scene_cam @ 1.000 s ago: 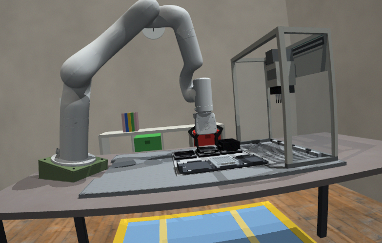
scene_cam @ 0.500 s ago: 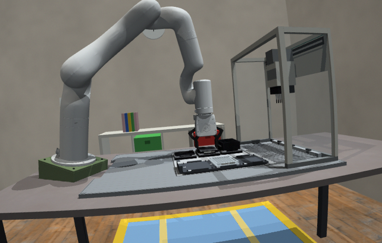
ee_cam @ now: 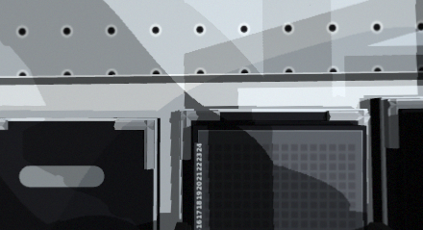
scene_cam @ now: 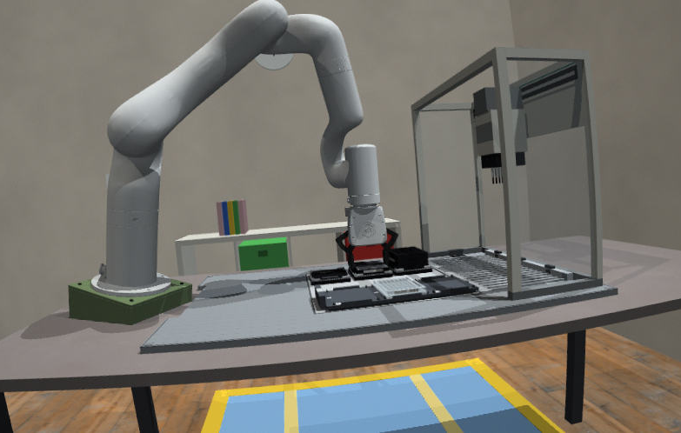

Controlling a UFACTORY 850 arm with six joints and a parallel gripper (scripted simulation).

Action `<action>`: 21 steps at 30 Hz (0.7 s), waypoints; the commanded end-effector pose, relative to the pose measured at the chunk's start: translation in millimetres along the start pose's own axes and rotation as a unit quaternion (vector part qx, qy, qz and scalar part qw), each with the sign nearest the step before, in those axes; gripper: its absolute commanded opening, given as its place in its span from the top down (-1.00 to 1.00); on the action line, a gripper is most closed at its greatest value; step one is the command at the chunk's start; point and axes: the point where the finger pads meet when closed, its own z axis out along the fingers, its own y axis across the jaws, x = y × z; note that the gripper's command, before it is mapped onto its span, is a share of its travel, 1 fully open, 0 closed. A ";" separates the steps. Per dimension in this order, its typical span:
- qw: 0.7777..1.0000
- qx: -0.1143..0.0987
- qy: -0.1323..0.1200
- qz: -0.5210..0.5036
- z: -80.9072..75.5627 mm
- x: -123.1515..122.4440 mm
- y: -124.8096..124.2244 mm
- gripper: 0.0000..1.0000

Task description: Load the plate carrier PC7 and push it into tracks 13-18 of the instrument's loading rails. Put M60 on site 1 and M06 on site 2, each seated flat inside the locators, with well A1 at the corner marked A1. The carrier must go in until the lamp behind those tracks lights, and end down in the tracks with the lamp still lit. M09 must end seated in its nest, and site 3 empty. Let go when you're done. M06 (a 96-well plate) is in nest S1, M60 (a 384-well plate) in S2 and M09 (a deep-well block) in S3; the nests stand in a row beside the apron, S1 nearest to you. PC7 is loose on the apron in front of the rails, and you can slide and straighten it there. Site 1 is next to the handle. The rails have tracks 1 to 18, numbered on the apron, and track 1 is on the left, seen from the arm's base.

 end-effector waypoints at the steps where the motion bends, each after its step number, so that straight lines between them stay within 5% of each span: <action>1: 1.000 -0.001 0.000 0.000 -0.3 0.2 0.8 -1.00; 12: 1.000 -0.001 0.000 0.000 -0.3 0.2 0.8 -1.00; 13: 1.000 -0.001 0.000 0.000 -0.9 0.2 0.8 1.00; 21: 1.000 -0.001 0.000 0.000 -0.9 0.2 0.8 1.00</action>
